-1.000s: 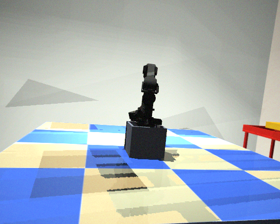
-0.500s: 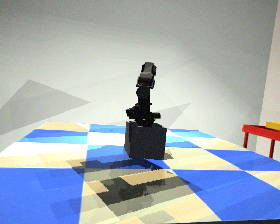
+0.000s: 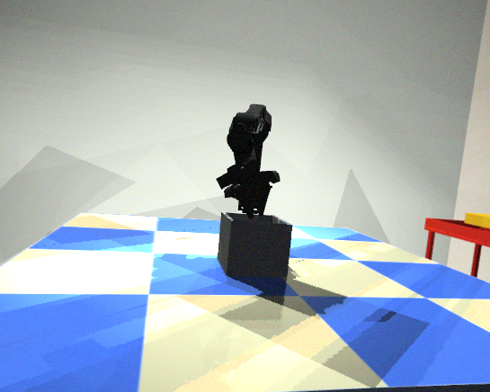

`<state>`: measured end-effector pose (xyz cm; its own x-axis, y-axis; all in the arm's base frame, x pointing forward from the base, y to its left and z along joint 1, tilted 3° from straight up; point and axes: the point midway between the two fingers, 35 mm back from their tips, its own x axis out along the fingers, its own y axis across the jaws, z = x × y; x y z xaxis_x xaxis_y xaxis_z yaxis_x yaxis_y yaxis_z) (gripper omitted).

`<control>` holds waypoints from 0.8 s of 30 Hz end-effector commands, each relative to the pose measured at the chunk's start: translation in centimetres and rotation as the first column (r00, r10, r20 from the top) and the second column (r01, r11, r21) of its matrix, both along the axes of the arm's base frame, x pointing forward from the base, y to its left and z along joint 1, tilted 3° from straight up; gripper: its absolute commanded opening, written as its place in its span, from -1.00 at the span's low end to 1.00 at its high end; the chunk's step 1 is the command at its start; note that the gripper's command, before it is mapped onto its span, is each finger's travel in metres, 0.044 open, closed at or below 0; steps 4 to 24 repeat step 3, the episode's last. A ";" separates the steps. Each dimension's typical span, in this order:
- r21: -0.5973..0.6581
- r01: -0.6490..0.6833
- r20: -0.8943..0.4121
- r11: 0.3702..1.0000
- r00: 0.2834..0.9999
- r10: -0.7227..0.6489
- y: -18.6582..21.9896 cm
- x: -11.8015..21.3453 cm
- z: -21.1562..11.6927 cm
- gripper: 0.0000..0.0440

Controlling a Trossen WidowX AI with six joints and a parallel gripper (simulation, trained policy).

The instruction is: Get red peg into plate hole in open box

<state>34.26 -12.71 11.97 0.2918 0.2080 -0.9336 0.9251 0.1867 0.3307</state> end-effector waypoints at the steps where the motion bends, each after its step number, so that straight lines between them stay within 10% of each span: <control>1: 0.009 -0.011 0.047 1.000 0.999 0.010 -0.3 0.6 1.5 0.01; 24: 0.014 -0.017 0.073 1.000 0.997 0.016 -0.6 0.9 2.3 0.03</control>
